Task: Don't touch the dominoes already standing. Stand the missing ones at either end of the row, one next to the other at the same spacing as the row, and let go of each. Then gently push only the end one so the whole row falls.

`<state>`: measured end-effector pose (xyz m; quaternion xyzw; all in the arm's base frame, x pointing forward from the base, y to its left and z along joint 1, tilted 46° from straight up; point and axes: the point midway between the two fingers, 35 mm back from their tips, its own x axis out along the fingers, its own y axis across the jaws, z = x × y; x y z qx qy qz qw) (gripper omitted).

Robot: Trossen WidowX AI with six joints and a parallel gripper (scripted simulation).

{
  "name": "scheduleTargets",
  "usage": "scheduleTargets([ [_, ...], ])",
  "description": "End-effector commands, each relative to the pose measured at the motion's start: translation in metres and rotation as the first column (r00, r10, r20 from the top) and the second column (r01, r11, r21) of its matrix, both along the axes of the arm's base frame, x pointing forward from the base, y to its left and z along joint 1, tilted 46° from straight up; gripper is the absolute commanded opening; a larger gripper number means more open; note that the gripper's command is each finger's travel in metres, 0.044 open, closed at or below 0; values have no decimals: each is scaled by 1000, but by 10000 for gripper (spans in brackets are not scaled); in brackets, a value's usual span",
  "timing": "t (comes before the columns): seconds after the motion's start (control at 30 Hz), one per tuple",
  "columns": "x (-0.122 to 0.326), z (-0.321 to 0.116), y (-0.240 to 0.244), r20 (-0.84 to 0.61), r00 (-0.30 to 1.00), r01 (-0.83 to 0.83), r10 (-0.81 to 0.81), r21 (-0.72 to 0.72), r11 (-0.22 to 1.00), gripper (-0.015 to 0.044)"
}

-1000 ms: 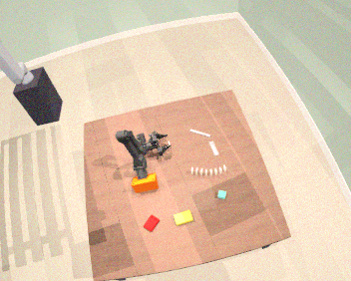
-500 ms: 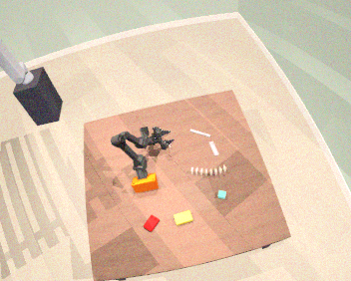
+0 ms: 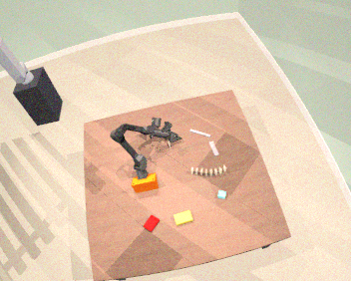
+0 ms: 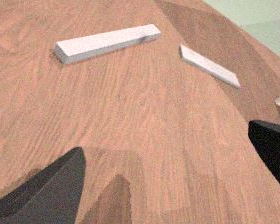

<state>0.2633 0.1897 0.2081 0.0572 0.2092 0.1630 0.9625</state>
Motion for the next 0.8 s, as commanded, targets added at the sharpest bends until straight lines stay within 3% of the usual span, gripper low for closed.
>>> scheduleTargets([
  [0.0,9,-19,-38,-450,879,-244,158,-139,960,440],
  [0.13,-8,-19,-55,-626,747,-302,223,-22,953,440],
  [0.3,-25,-13,-67,-732,613,-303,299,133,944,440],
  [0.57,-48,19,-69,-766,418,-247,488,421,873,440],
  [0.77,-49,21,-69,-766,413,-243,493,430,870,440],
])
